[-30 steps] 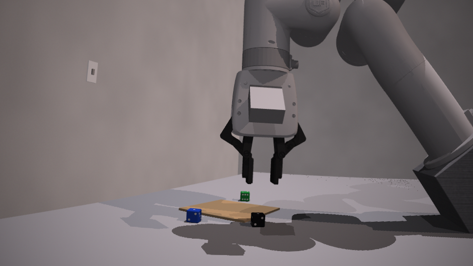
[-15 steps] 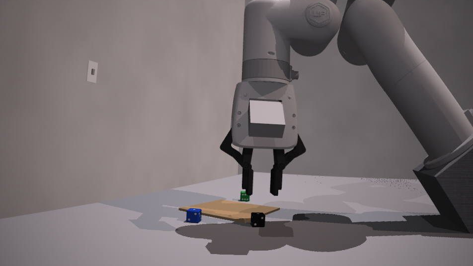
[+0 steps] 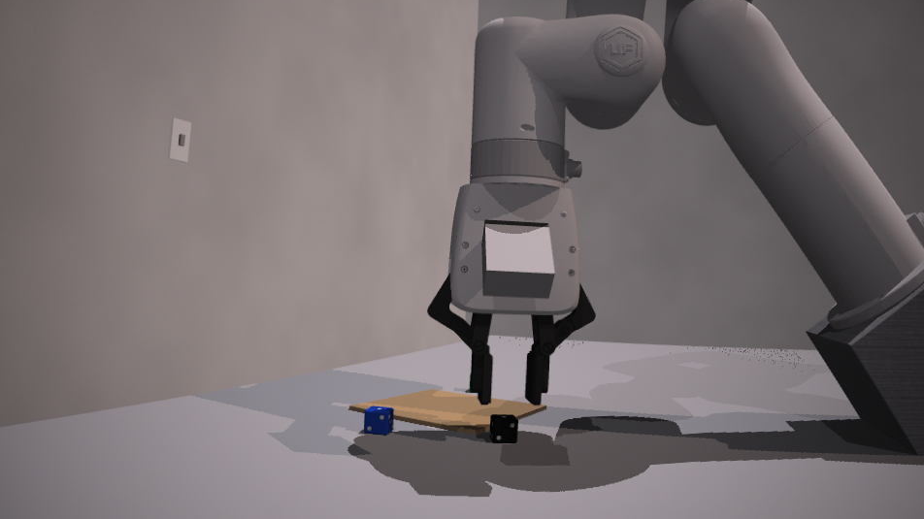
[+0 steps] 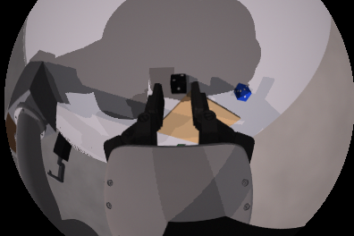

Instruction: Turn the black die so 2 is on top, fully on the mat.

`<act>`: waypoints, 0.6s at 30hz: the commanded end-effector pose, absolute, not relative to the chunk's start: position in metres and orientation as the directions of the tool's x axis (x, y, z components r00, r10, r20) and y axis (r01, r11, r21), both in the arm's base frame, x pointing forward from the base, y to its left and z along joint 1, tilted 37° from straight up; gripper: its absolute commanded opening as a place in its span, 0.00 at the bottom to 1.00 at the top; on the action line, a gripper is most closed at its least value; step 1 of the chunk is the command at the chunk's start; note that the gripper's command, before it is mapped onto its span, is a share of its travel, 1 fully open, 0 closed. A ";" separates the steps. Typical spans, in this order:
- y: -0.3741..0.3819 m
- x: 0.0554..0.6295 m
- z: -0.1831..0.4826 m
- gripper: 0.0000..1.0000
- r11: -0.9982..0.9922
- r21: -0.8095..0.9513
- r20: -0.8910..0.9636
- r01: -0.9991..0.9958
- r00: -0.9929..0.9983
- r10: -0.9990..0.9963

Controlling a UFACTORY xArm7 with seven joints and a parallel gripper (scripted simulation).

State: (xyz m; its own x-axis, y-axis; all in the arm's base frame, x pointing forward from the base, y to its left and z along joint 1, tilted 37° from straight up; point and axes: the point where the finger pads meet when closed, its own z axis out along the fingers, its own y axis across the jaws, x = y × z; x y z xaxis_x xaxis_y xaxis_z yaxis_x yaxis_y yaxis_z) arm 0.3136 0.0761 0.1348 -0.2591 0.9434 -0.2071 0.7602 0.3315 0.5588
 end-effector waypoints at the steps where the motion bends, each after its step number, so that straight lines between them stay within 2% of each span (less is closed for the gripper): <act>1: 0.077 0.318 0.132 0.36 0.332 0.562 -0.207 0.758 -0.259 0.943; 18: 0.077 0.319 0.130 0.36 0.332 0.562 -0.207 0.758 -0.259 0.943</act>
State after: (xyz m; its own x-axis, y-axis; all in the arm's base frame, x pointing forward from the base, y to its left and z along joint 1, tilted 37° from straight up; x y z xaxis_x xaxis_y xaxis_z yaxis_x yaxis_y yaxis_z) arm 0.3185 0.0762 0.1293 -0.2592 0.9433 -0.2074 0.7590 0.3317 0.5603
